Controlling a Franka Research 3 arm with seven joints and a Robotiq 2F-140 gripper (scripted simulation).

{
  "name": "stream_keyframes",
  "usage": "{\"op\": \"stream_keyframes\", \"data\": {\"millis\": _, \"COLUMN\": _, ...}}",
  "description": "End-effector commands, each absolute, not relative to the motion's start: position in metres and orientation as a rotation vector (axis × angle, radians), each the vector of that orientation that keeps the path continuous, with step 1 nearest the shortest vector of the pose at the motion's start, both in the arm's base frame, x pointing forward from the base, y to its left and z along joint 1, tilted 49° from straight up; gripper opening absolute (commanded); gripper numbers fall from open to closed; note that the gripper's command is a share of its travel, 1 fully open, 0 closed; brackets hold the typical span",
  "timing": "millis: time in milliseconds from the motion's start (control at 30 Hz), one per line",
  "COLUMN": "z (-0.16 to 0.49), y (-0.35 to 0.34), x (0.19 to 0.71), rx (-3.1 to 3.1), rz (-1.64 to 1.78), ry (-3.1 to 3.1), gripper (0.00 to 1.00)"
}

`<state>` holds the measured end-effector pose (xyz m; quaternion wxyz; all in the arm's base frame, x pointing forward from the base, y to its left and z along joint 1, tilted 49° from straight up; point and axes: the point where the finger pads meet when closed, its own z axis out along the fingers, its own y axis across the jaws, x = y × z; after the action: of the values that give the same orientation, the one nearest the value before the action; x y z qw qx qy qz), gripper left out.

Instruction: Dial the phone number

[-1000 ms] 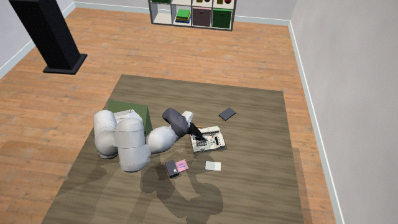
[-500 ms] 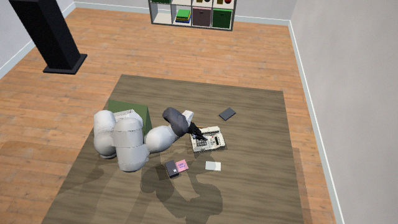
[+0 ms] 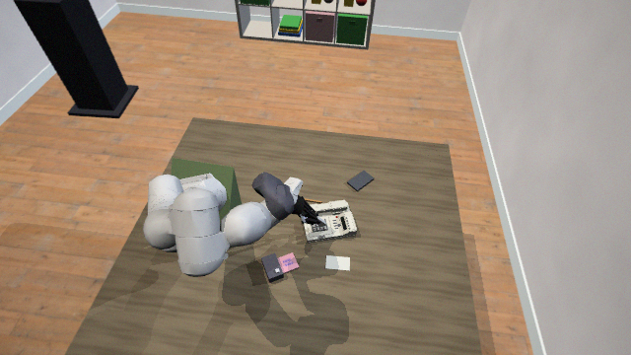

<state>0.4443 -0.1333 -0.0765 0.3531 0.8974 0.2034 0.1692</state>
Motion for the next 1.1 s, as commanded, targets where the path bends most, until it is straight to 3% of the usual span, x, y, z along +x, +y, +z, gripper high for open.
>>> {"op": "stream_keyframes", "data": {"millis": 0, "z": -0.0725, "y": -0.1362, "x": 0.4398, "rx": 2.322, "rz": 0.436, "ry": 0.534, "gripper": 0.0}}
{"op": "stream_keyframes", "data": {"millis": 1067, "z": -0.0737, "y": -0.1458, "x": 0.4336, "rx": 2.322, "rz": 0.436, "ry": 0.534, "gripper": 0.0}}
